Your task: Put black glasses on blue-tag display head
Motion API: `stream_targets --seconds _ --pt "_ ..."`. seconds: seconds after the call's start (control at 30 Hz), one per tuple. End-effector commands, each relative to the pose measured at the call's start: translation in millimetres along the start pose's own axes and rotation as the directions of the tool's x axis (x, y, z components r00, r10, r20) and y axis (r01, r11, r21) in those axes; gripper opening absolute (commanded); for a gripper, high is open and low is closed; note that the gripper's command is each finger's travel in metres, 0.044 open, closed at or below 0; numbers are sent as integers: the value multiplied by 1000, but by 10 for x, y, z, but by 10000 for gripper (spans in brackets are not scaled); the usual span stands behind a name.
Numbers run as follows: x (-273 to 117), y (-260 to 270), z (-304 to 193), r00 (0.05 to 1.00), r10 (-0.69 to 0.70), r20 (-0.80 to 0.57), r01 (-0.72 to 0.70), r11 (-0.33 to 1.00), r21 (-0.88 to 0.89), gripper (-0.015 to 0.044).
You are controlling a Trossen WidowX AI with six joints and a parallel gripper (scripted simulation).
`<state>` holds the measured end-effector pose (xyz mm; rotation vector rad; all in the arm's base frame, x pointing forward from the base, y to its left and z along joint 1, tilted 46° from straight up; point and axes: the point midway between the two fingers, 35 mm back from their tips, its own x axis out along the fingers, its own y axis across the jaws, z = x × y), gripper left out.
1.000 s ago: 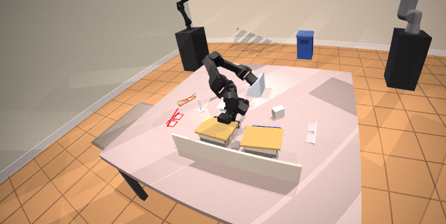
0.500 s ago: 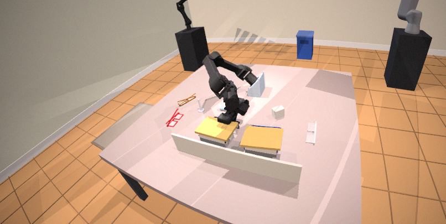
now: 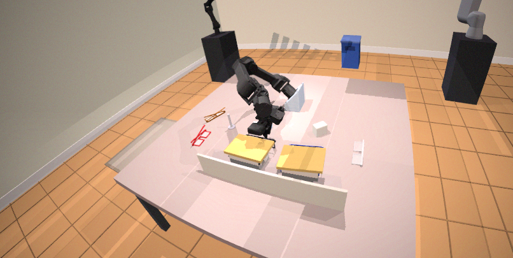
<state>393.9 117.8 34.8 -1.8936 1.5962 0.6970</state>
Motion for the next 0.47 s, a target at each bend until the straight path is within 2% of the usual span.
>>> stream_targets --seconds 0.0,0.43 --pt "15 119 5 1000 19 0 -19 1000 0 107" --pt "-138 564 8 1000 21 0 -21 1000 -2 107"
